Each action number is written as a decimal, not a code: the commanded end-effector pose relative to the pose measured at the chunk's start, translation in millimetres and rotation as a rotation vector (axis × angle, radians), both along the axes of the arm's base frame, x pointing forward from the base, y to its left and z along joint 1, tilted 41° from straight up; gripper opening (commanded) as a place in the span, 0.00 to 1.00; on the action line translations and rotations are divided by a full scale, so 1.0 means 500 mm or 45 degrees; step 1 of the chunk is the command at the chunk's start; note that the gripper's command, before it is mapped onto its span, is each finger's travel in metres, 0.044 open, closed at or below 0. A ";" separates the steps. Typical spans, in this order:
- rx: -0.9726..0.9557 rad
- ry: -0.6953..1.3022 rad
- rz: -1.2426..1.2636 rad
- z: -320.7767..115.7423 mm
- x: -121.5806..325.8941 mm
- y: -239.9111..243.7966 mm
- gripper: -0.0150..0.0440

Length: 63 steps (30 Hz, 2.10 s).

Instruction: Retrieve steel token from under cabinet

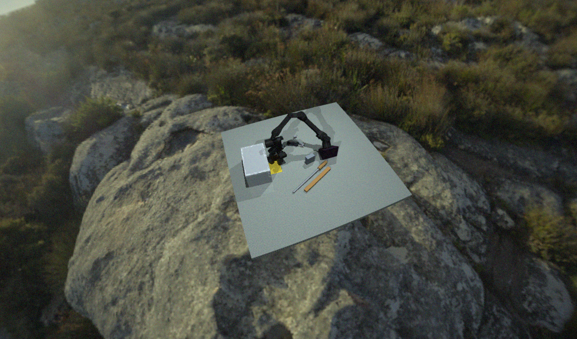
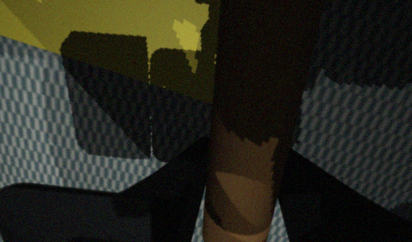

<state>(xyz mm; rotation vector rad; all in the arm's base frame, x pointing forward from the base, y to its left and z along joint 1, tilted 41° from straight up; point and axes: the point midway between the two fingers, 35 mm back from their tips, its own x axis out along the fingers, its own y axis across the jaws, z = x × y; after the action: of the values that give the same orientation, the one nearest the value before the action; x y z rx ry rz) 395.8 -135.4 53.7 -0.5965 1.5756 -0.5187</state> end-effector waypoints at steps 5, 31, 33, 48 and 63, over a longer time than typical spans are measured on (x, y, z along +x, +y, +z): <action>-0.003 0.010 -0.002 0.001 -0.020 -0.002 0.25; -0.003 0.012 -0.002 0.005 -0.068 -0.004 0.25; -0.003 0.012 -0.002 0.006 -0.071 -0.004 0.25; -0.003 0.013 -0.002 0.008 -0.100 -0.006 0.25; -0.003 0.015 -0.002 0.012 -0.131 -0.007 0.25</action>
<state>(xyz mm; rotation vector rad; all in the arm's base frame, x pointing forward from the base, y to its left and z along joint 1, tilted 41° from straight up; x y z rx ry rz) 337.2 -138.5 59.4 -0.5951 1.5777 -0.5206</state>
